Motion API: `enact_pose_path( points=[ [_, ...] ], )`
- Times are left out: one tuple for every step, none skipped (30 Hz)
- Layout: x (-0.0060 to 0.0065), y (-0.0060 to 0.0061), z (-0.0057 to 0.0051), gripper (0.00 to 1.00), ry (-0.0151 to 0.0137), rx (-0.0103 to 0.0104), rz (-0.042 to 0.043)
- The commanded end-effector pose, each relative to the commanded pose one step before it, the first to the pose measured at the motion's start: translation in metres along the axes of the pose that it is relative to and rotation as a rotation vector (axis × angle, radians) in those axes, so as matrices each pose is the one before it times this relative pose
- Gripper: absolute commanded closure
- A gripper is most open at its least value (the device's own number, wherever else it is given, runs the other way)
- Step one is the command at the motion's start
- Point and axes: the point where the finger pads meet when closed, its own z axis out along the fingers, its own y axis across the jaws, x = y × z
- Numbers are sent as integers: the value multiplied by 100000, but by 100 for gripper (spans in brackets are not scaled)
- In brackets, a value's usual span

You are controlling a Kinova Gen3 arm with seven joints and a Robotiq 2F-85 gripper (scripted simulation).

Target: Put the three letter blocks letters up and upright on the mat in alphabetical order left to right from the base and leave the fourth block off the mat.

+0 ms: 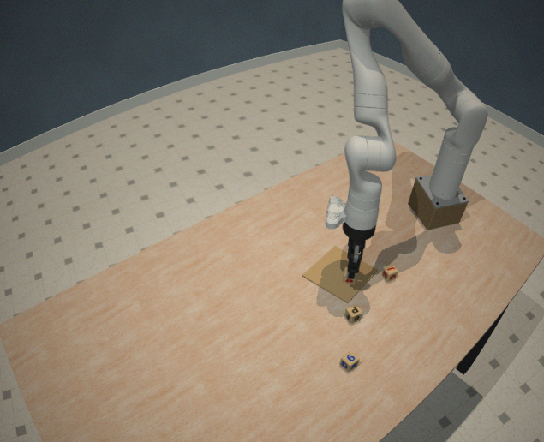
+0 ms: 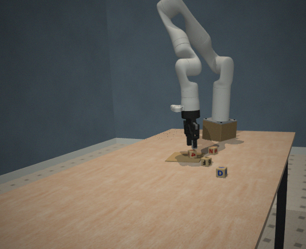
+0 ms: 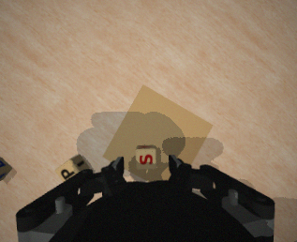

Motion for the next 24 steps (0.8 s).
enact_pose_path(
  points=[
    [26, -252, 3, 33, 102, 419, 1097],
    [0, 0, 9, 33, 1, 1, 0],
    [1, -1, 22, 33, 1, 2, 1],
    [2, -2, 41, 33, 3, 3, 2],
    [2, -2, 62, 33, 3, 4, 2],
    [1, -2, 86, 33, 3, 3, 2],
    [0, -1, 110, 33, 1, 2, 0],
    [0, -2, 134, 33, 1, 3, 0],
    [5, -6, 156, 33, 8, 10, 6],
    [3, -4, 178, 33, 5, 7, 3],
    [2, -3, 197, 33, 3, 5, 1],
    [4, -6, 211, 33, 7, 9, 4],
    [2, -4, 223, 33, 4, 6, 1],
    [-2, -13, 231, 33, 7, 10, -17],
    [0, 0, 0, 33, 0, 0, 0],
    [0, 0, 0, 33, 0, 0, 0],
    [-18, 29, 238, 33, -34, -37, -2],
    [21, -23, 231, 33, 33, 36, 21],
    [13, -15, 227, 33, 21, 25, 12],
    [6, -8, 220, 33, 11, 12, 7],
    [-4, 3, 209, 33, -5, -4, -5],
    [-3, 1, 193, 33, -3, -2, -2],
    [-4, 2, 174, 33, -4, -4, -4],
    [-5, 3, 153, 33, -6, -5, -5]
  ],
)
